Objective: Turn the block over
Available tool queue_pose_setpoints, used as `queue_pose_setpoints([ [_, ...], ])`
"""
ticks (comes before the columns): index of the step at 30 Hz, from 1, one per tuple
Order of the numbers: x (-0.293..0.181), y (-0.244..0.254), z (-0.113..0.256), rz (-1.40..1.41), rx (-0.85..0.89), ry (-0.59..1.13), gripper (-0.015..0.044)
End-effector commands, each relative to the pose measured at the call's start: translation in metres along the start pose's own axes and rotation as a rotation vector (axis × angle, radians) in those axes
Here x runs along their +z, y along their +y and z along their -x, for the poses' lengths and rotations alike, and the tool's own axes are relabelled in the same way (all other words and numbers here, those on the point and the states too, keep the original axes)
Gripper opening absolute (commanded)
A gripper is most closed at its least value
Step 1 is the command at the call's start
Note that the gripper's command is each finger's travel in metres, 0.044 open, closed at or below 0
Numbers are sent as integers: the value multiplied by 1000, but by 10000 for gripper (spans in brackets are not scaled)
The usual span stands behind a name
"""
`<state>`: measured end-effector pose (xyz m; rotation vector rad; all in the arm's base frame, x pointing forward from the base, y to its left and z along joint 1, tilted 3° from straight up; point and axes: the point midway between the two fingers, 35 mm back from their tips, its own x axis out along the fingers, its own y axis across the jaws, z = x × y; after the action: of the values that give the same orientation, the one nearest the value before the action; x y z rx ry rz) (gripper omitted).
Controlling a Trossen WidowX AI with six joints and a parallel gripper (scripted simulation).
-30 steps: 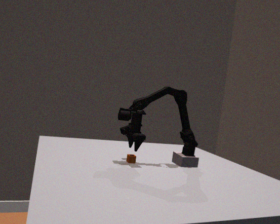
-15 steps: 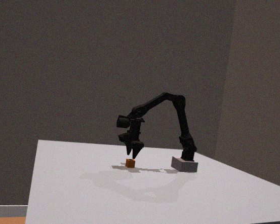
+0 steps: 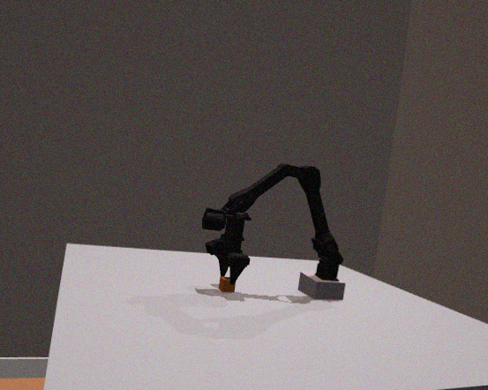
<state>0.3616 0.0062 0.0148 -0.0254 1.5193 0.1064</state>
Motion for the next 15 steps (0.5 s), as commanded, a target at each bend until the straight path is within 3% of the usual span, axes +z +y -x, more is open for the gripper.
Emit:
queue_pose_setpoints([
  [1, -4, 0, -10, -6, -3, 15, 440],
  [3, -4, 0, -10, -6, -3, 15, 440],
  [14, -4, 0, -10, -6, -3, 15, 151],
  [15, -4, 0, -10, -6, -3, 15, 145],
])
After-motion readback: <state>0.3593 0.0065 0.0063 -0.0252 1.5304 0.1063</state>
